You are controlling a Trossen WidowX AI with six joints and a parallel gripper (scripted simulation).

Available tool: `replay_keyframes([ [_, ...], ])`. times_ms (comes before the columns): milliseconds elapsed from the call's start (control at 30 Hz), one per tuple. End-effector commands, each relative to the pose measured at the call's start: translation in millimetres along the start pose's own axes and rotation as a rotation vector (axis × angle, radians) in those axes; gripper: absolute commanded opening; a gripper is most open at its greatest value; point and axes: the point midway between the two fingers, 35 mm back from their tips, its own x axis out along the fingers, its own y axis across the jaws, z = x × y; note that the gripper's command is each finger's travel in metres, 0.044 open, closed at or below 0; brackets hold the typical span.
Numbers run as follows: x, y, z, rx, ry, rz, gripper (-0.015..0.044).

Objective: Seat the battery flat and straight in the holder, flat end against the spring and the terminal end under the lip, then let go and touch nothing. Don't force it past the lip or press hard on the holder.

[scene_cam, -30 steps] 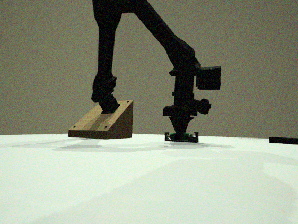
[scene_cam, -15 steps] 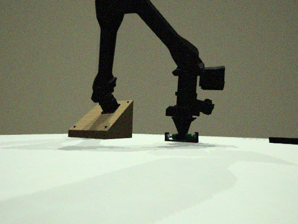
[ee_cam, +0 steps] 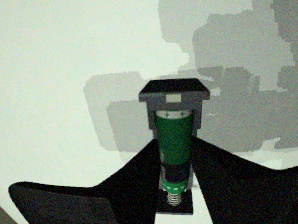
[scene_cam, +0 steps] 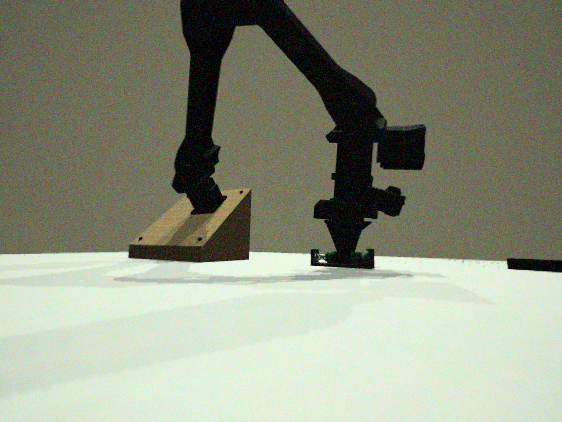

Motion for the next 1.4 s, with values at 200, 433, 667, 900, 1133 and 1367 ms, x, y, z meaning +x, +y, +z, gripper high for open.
replay_keyframes([
  [200,-7.2,0.8,-0.3,0.002,-0.001,0.001,0.0164],
  [433,-15.0,1.9,-1.3,0.0,-0.001,0.001,0.0164],
  [667,-60.3,7.5,-4.6,-0.001,0.0,0.003,0.0322],
  [900,-86.3,10.2,-9.2,0.0,0.0,0.004,0.044],
  [1133,-86.3,10.2,-9.2,0.0,0.0,0.004,0.044],
  [1367,-86.3,10.2,-9.2,0.0,0.0,0.004,0.044],
])
